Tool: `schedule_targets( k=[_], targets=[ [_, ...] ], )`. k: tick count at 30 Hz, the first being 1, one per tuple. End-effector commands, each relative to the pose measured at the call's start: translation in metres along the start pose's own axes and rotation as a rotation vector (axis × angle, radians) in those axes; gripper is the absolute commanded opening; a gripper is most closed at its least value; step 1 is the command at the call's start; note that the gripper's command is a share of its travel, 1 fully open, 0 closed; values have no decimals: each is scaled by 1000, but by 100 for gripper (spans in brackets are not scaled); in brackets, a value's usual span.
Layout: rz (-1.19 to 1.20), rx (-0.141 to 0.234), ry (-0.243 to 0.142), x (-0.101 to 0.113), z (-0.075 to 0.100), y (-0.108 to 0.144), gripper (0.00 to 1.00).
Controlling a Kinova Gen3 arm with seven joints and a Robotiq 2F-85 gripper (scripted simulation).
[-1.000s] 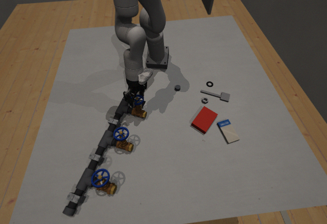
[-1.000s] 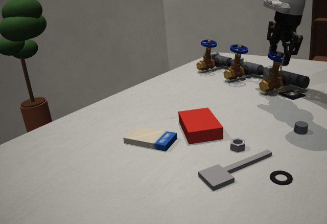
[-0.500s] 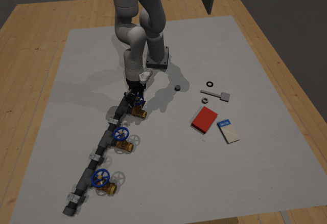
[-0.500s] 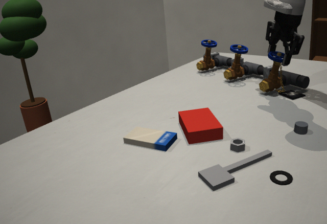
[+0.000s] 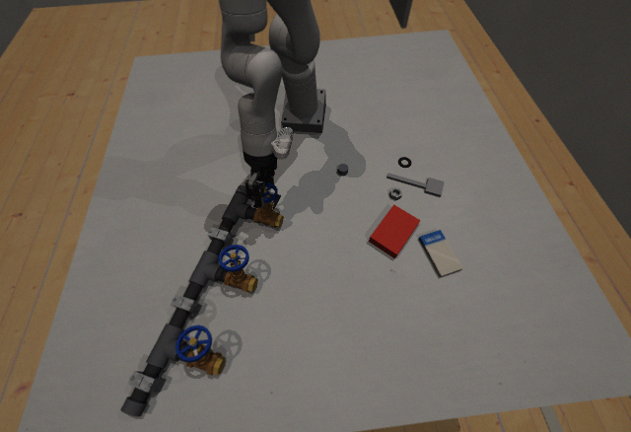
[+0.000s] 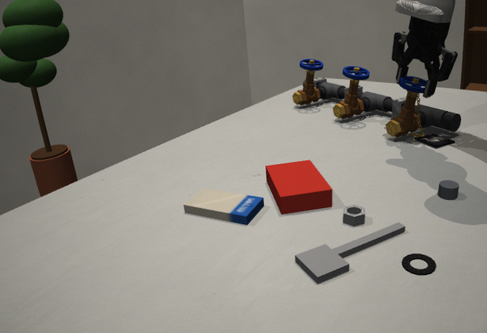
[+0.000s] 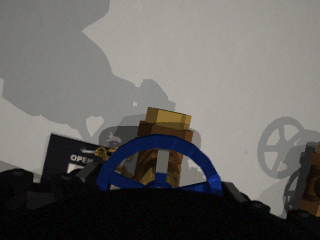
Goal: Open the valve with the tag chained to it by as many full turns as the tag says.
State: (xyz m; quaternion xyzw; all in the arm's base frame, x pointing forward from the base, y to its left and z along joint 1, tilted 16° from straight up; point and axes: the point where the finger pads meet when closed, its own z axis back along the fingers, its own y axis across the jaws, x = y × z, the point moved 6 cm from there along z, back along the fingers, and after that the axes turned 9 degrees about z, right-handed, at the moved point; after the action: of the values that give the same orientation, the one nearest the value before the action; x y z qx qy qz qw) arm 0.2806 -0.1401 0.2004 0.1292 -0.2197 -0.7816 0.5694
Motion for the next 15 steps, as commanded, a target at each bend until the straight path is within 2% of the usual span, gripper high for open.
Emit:
schedule_targets(
  k=[1,15],
  targets=[
    [86,-1,-2,0,0,0,71],
    [447,-2,-2,0,0,0,71]
  ],
)
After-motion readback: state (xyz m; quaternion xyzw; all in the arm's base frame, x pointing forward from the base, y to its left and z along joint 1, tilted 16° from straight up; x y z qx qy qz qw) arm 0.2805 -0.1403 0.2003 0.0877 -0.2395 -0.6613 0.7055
